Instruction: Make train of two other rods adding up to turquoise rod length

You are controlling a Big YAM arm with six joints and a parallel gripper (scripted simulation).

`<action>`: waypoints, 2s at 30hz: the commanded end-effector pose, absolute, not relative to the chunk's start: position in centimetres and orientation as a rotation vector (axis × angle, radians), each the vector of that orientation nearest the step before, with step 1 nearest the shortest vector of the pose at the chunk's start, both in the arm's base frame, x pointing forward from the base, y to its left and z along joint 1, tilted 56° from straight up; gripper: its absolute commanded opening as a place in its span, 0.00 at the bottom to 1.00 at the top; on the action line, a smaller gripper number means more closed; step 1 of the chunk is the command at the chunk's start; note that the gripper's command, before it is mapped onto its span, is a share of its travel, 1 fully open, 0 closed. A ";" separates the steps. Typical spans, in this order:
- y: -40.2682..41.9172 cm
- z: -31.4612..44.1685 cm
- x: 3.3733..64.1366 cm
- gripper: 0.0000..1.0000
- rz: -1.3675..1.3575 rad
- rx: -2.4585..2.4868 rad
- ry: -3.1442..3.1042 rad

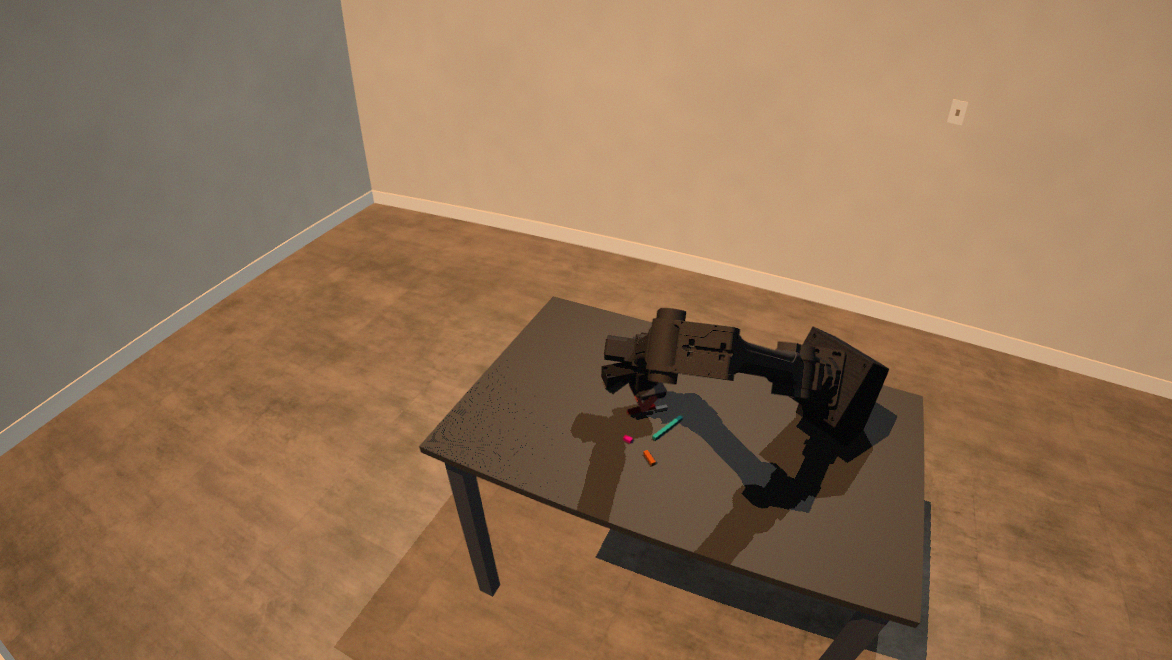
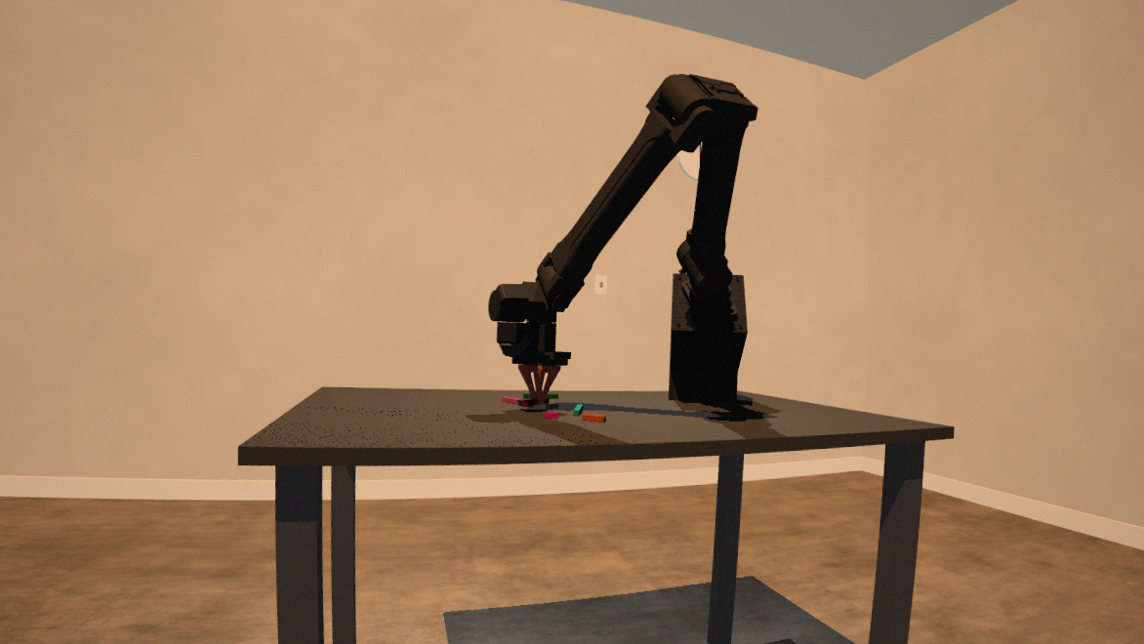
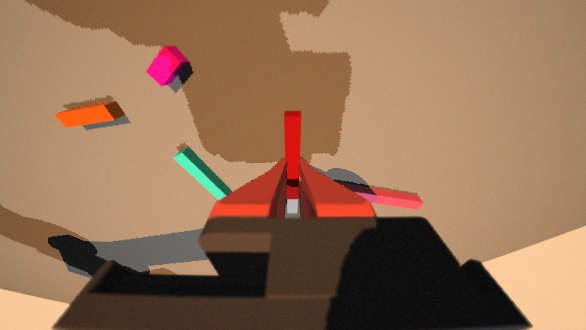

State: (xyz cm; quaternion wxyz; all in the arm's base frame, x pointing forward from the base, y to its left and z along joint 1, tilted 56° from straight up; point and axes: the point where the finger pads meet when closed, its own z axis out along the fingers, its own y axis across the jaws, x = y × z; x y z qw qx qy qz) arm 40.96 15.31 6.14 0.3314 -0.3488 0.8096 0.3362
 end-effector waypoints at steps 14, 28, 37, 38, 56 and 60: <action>15.1 6.2 41.8 0.05 0.872 -0.896 2.110; 15.9 5.7 42.1 0.05 0.872 -0.898 2.111; 16.3 5.9 42.0 0.05 0.875 -0.905 2.106; 16.3 5.9 42.0 0.05 0.875 -0.905 2.106; 16.3 5.9 42.0 0.05 0.875 -0.905 2.106; 16.3 5.9 42.0 0.05 0.875 -0.905 2.106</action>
